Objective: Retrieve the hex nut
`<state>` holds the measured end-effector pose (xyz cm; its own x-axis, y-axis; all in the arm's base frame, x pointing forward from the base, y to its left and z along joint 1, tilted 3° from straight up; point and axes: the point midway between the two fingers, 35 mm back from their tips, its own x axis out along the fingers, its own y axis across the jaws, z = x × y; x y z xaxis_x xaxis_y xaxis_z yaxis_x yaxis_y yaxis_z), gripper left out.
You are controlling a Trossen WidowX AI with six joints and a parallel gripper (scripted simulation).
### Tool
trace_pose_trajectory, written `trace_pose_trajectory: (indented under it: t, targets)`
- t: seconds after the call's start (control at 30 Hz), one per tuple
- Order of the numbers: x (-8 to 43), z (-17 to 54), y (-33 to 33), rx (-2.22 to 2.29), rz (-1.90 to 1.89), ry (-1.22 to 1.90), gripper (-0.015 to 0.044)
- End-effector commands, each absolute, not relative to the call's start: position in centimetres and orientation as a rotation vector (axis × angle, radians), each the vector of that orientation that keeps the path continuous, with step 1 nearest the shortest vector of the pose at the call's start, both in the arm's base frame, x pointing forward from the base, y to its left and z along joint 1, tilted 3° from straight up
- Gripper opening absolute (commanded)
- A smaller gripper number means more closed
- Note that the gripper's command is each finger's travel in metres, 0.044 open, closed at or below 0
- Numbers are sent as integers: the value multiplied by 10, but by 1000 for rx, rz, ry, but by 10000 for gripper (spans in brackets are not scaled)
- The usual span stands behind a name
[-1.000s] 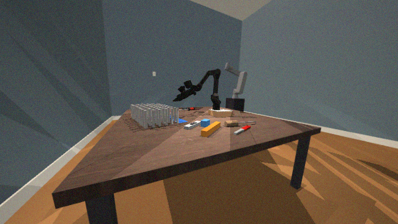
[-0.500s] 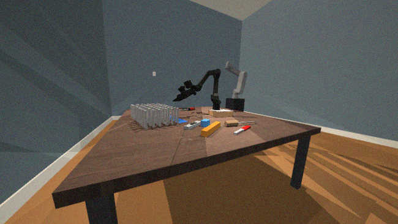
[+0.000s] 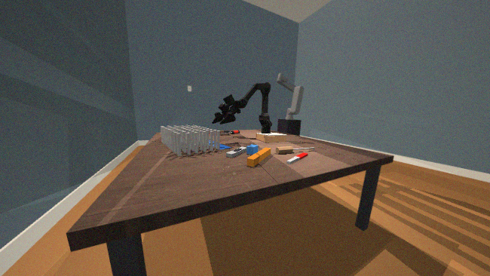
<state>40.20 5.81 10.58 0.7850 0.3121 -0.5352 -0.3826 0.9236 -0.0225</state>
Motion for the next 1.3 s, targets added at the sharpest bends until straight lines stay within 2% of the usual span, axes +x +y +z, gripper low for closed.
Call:
trace_pose_trajectory:
  t: [0.0,0.3,0.63,0.9,1.17,1.27]
  targets:
    - [400,111,124,-373,629,562,440]
    - [344,102,262,-936,1263,507,440]
    - [227,105,362,-1425,1981,153,440]
    - [134,115,394,-1609,2459,-284,440]
    - [132,113,394,-1610,2466,-292,440]
    - [131,85,392,-1610,2466,-291,440]
